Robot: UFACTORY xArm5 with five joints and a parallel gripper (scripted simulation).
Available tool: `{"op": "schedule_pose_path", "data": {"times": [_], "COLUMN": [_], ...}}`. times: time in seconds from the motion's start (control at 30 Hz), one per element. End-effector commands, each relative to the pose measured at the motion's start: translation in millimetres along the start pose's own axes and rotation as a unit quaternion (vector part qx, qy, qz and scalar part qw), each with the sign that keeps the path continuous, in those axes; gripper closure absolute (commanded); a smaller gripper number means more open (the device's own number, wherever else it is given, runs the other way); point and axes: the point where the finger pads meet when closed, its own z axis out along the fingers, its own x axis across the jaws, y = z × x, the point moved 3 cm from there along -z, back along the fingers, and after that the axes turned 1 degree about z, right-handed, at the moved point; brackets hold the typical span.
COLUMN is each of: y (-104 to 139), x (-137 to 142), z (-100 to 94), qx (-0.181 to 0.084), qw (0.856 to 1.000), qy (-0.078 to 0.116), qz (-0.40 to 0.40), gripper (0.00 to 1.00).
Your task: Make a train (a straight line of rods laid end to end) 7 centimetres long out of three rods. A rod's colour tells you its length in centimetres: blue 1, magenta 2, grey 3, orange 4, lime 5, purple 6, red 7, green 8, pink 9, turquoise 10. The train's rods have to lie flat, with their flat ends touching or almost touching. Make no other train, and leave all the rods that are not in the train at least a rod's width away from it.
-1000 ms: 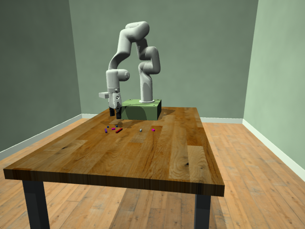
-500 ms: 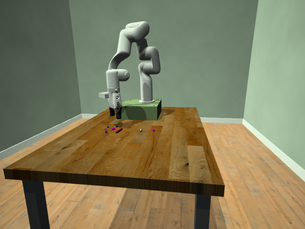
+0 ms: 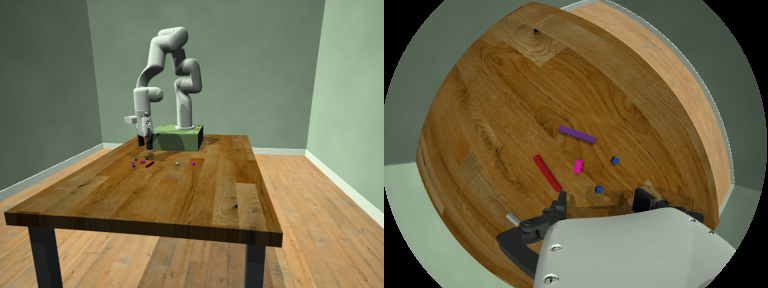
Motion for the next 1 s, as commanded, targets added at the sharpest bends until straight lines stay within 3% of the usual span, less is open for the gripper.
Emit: {"op": "schedule_pose_path", "data": {"times": [0.0, 0.63, 0.83, 0.9, 0.97], "y": [-1, -1, 7, 7, 12], "x": [-1, -1, -10, -10, -16], "z": [-1.0, -1.0, -0.8, -0.8, -0.7], "qx": [0.001, 0.001, 0.001, 0.001, 0.001], "qw": [1.000, 1.000, 0.993, 0.993, 0.982], "qy": [-0.001, -0.001, 0.000, 0.000, 0.000], "qz": [0.000, -0.006, -0.118, -0.118, -0.189], "gripper": [0.00, 0.00, 0.00, 0.00, 0.00]}}
